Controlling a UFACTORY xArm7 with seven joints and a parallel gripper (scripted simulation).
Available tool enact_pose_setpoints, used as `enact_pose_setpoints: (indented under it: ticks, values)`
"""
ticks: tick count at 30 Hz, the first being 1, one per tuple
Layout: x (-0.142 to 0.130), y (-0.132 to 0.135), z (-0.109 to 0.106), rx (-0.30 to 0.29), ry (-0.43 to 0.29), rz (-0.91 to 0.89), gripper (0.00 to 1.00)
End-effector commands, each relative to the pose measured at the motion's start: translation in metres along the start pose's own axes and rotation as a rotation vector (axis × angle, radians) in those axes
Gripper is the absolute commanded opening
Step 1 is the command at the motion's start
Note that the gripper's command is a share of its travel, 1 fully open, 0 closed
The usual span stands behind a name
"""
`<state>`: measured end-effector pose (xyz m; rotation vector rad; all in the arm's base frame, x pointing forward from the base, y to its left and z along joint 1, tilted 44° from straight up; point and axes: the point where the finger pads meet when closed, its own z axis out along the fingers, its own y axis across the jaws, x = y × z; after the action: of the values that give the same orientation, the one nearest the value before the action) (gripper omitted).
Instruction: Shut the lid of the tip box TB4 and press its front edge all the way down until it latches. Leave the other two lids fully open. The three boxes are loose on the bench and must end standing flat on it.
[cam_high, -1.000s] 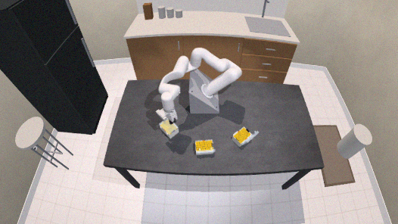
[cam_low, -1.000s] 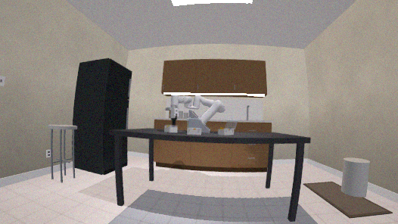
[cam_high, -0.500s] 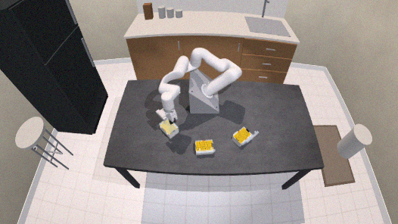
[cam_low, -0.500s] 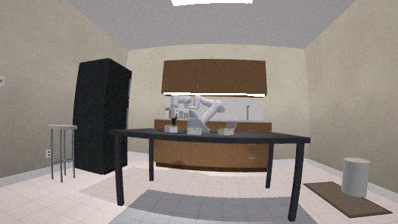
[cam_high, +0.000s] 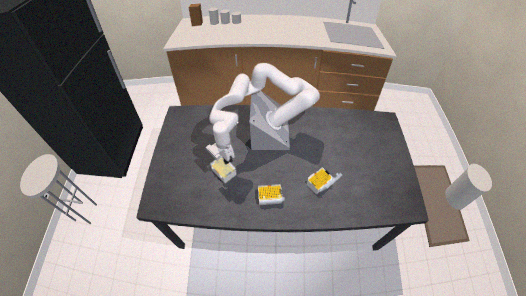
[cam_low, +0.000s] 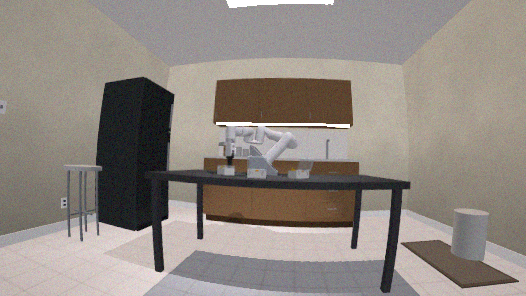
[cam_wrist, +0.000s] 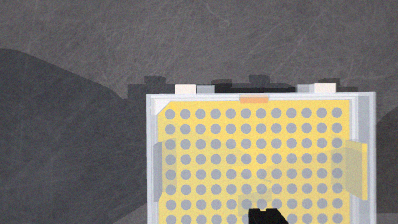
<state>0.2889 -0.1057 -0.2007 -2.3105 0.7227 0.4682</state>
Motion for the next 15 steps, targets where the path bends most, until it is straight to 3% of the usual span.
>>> enact_pose_setpoints:
  ticks: [1,15]
  values:
    - [0.001,0.000,-0.002,0.000,0.004,0.000,0.00]
    - [0.001,0.000,-0.025,0.000,0.004,0.000,0.00]
